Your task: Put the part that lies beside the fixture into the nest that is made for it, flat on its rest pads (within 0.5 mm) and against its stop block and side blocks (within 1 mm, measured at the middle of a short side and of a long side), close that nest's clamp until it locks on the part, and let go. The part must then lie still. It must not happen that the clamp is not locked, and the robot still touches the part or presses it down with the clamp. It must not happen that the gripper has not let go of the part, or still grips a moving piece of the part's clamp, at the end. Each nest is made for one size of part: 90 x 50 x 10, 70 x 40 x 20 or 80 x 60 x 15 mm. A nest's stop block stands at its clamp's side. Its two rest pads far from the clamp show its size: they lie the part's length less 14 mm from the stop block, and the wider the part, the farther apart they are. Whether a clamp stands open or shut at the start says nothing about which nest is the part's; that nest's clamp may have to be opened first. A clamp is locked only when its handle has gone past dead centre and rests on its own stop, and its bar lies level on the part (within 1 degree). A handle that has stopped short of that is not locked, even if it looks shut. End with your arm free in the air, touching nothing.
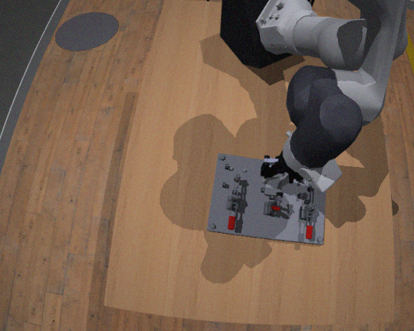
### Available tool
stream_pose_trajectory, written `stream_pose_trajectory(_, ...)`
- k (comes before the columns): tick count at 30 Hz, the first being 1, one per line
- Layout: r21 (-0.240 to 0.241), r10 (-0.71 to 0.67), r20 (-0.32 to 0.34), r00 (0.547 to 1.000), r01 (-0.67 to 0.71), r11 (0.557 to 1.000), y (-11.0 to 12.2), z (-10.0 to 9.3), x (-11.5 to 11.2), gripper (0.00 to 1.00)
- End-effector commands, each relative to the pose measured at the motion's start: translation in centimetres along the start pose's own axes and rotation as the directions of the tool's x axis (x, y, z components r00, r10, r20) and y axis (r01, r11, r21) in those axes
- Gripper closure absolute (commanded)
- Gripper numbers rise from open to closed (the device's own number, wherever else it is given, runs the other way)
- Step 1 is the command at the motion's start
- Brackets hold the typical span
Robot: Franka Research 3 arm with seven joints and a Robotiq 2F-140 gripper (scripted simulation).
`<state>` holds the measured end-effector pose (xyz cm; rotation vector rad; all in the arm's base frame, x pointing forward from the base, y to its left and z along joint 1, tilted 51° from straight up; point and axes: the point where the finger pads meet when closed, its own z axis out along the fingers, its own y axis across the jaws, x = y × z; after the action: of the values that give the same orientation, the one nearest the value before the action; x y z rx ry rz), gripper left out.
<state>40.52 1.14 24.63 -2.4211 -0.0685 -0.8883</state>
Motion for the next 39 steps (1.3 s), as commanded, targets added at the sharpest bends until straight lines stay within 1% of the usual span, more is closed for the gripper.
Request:
stream_pose_trajectory(1,0.001,0.007,-0.003,1.0,-0.007,1.0,0.05,-0.04,0.17,1.0)
stream_pose_trajectory(9,0.001,0.007,-0.003,1.0,-0.007,1.0,0.05,-0.04,0.17,1.0)
stream_pose_trajectory(10,0.001,0.007,-0.003,1.0,-0.007,1.0,0.05,-0.04,0.17,0.42)
stream_pose_trajectory(39,0.001,0.007,-0.003,1.0,-0.007,1.0,0.05,-0.04,0.17,0.42)
